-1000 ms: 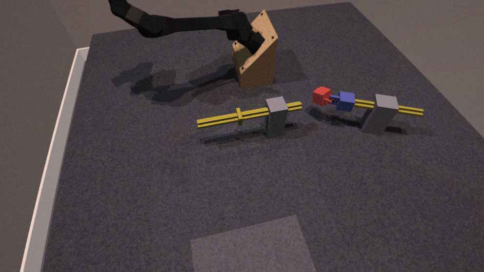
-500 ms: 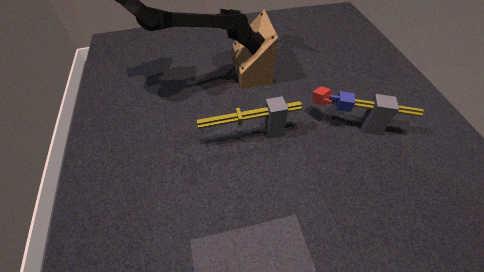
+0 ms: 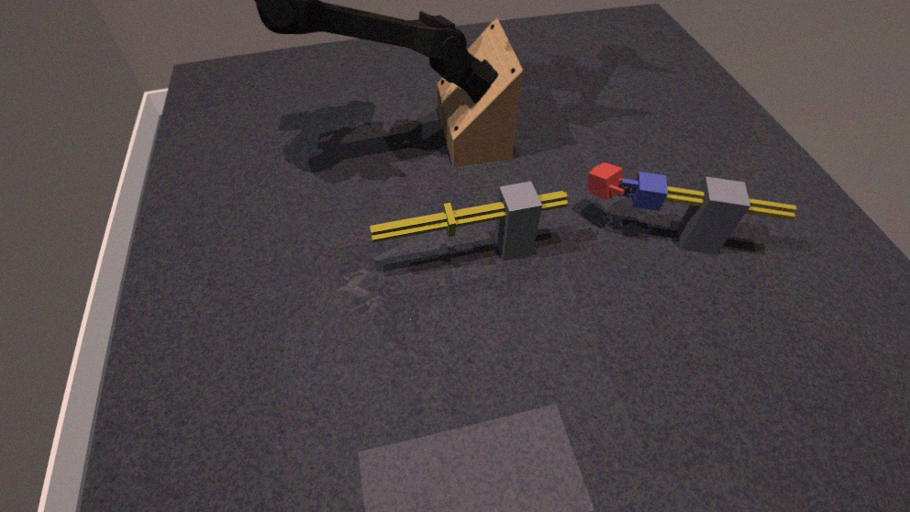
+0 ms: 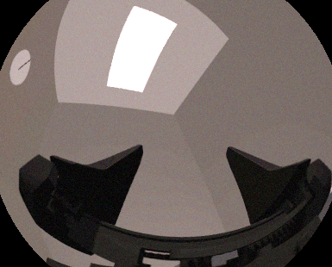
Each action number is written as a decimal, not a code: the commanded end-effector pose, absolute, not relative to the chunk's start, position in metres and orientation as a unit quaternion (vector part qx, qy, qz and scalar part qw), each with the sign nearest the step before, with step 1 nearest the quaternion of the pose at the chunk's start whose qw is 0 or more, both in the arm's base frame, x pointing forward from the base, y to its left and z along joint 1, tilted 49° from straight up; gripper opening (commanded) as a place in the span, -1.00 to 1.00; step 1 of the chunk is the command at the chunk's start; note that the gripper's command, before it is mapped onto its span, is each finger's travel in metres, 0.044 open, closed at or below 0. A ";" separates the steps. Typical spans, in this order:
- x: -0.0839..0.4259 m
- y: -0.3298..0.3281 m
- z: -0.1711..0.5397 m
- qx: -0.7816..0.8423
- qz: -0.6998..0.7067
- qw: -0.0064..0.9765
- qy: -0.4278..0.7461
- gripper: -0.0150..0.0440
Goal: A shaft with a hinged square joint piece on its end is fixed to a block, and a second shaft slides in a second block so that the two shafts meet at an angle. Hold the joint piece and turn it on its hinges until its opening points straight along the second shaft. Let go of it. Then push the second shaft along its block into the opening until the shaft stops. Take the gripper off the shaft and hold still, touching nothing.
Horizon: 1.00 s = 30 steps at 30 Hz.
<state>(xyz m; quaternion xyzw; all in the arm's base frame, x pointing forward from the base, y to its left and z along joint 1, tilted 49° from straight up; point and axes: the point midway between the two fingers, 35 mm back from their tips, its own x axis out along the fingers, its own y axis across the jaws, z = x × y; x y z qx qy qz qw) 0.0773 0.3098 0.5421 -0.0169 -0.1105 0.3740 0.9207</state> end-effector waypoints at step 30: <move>0.172 0.394 0.316 -0.195 0.323 0.919 0.117 1.00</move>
